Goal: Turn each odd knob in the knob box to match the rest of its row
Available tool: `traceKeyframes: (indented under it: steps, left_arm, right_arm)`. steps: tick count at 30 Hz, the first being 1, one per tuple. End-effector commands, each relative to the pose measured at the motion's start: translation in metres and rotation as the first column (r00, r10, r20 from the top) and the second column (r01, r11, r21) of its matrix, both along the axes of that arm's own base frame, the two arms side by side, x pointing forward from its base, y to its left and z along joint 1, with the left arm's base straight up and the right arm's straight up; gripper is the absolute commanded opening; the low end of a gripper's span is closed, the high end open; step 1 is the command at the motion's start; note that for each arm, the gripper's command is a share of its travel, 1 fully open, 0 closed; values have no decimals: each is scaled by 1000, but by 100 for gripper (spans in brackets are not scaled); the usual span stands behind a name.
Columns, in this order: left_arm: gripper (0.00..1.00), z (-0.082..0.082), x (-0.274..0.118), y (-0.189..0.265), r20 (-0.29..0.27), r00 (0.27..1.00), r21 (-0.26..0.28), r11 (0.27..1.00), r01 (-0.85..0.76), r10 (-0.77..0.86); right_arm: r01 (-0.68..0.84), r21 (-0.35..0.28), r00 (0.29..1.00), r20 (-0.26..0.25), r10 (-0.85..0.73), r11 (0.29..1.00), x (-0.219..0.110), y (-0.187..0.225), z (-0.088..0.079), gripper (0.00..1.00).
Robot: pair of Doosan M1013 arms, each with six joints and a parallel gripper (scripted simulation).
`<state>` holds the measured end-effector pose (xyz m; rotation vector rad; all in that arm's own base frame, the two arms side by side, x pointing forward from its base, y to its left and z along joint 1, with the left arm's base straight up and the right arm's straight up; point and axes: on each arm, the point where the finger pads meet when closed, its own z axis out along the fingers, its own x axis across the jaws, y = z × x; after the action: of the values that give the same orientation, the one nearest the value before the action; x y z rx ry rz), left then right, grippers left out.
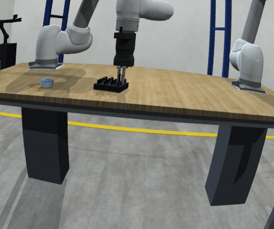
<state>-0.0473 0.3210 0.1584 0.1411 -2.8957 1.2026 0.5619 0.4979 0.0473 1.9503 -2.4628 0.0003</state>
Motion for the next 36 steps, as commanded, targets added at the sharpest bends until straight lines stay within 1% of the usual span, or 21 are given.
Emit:
traceKeyframes:
  steps: [1, 19, 30, 32, 36]
  left_arm:
    - [100, 0, 0, 0, 0, 1000, 1, 1000, 0, 0]
    - [100, 0, 0, 0, 0, 1000, 1, 1000, 0, 0]
    - [100, 0, 0, 0, 0, 1000, 1, 1000, 0, 0]
    - [100, 0, 0, 0, 0, 1000, 1, 1000, 0, 0]
    - [100, 0, 0, 0, 0, 1000, 1, 1000, 0, 0]
  right_arm:
    - [0, 1, 1000, 1, 0, 1000, 0, 0, 1, 30]
    - [-31, 1, 1000, 1, 31, 1000, 0, 0, 1, 30]
    - [-147, 1, 989, 1, 147, 989, 0, 0, 1, 30]
    - [-147, 1, 989, 1, 147, 989, 0, 0, 1, 30]
    - [-212, 1, 977, 1, 212, 977, 0, 0, 1, 30]
